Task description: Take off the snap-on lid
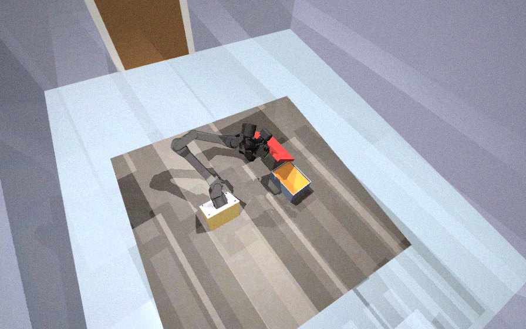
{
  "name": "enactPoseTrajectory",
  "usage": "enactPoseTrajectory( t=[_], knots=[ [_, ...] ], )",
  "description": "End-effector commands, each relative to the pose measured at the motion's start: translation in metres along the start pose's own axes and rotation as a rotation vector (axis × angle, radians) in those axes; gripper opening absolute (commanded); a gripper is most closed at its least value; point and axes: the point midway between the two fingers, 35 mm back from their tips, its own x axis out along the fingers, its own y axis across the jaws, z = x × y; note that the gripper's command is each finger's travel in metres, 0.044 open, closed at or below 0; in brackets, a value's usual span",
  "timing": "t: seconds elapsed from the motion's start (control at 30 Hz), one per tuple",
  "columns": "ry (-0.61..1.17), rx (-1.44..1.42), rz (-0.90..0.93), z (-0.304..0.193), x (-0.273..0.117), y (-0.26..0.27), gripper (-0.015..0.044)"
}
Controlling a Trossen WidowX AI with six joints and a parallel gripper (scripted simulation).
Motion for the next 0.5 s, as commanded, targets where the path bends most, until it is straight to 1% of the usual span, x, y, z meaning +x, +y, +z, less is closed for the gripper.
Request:
enactPoseTrajectory(
  t=[0.0,0.47],
  knots=[
    [-0.002,-0.005,0.019,-0.009,-0.003,0.005,0.0000],
    [-0.002,-0.005,0.020,-0.037,-0.006,0.003,0.0000]
  ],
)
